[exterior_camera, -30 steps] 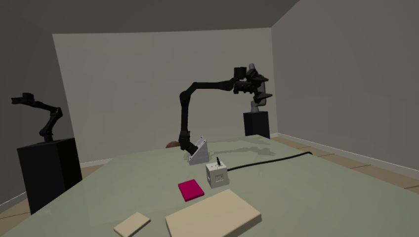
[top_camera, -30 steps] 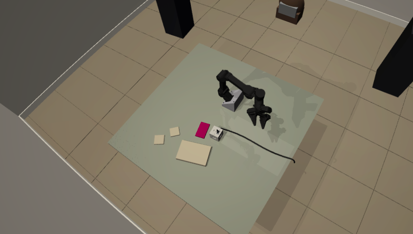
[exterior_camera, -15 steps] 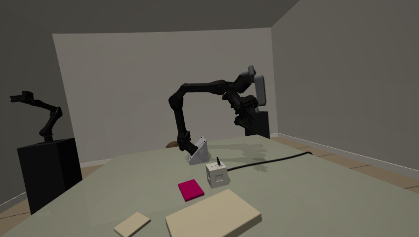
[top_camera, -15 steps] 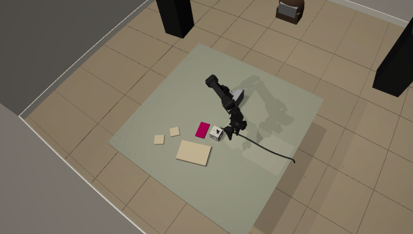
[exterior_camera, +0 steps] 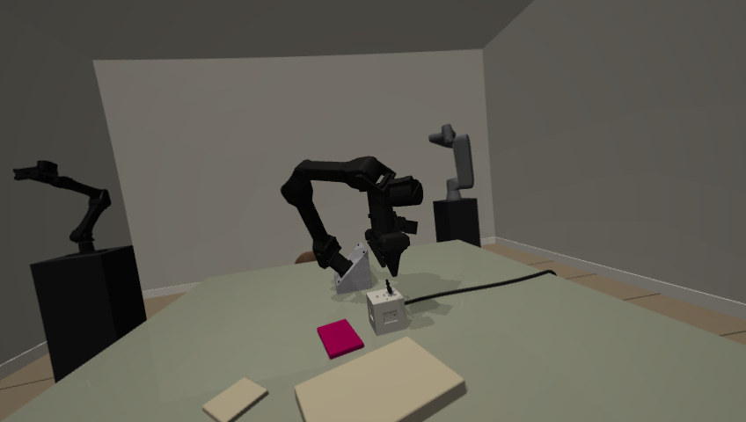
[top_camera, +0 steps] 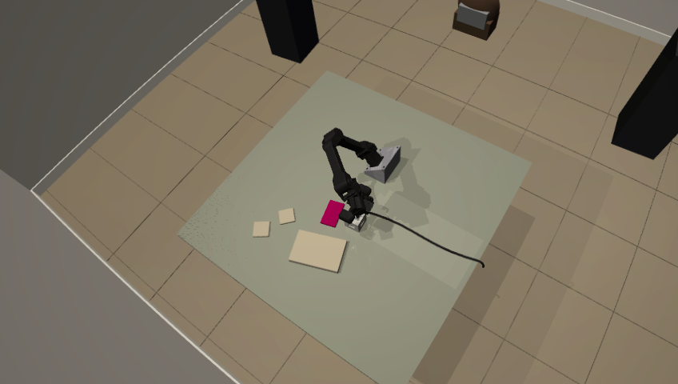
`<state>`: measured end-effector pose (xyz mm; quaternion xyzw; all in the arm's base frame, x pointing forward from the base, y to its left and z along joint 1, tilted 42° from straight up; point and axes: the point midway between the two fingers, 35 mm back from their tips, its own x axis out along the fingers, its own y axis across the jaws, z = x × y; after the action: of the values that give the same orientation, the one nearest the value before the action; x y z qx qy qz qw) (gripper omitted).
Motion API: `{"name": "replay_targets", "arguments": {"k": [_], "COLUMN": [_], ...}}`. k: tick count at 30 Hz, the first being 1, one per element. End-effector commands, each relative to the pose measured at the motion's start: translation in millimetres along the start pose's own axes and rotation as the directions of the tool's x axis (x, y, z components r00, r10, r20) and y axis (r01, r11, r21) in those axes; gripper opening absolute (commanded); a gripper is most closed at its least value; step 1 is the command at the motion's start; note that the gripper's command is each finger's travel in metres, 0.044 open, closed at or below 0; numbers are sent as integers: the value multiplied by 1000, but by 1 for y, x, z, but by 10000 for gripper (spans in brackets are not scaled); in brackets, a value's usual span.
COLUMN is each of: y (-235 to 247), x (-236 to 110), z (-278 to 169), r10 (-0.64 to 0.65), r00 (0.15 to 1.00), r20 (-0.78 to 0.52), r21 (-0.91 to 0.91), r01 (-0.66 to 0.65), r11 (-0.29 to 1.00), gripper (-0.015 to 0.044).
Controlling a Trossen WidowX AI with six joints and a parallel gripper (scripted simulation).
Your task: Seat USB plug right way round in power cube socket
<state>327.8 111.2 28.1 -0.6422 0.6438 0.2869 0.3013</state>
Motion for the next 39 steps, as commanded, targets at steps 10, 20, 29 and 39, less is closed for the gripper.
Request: {"name": "replay_targets", "arguments": {"k": [10,20,29,39], "y": [7,7,8,8], "x": [4,14,23,29], "z": [-6,-6,-6,-6], "r10": [36,36,36,36], "r00": [999,999,999,999], "r20": [-6,-6,-7,-7], "r21": [-4,-4,-3,-3], "r01": [-36,-36,-36,-36], "r11": [999,999,999,999], "gripper": [440,440,440,440]}}
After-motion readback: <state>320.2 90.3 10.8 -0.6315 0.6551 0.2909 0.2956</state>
